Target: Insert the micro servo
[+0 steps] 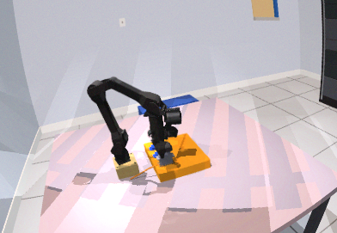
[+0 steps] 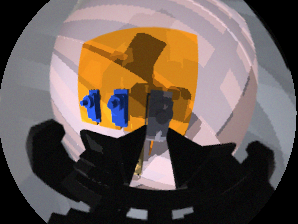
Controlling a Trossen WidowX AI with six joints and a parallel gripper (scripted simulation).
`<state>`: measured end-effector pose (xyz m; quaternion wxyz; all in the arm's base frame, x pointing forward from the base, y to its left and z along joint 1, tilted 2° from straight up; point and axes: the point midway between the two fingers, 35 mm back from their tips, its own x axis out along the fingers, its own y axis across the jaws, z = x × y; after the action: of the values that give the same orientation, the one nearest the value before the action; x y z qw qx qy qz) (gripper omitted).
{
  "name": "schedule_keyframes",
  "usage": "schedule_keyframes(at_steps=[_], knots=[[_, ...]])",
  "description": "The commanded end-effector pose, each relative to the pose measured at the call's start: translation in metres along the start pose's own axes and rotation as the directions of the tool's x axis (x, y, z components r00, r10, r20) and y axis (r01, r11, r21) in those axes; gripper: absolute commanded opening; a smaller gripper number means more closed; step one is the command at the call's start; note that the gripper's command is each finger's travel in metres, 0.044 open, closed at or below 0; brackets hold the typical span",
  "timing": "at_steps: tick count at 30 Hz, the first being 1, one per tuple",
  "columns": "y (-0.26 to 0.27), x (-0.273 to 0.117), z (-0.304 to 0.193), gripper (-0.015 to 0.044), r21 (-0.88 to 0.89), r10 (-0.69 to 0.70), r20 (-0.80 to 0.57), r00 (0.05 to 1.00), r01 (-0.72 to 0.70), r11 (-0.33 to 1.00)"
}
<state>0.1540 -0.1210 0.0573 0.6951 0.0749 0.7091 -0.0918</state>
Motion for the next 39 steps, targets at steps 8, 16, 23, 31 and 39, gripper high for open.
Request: schedule_keyframes(at_steps=[8, 16, 23, 31, 39], knots=[[0.000, 0.009, 0.000, 0.0000, -0.004, 0.001, 0.000, 1.000, -0.001, 1.000], [0.000, 0.015, 0.000, 0.0000, -0.004, 0.001, 0.000, 1.000, -0.001, 1.000], [0.000, 0.020, 0.000, 0.0000, -0.004, 0.001, 0.000, 1.000, -0.001, 1.000], [0.000, 0.026, 0.000, 0.0000, -0.004, 0.001, 0.000, 1.000, -0.001, 1.000], [0.000, 0.032, 0.000, 0.0000, -0.004, 0.001, 0.000, 1.000, -0.001, 1.000]])
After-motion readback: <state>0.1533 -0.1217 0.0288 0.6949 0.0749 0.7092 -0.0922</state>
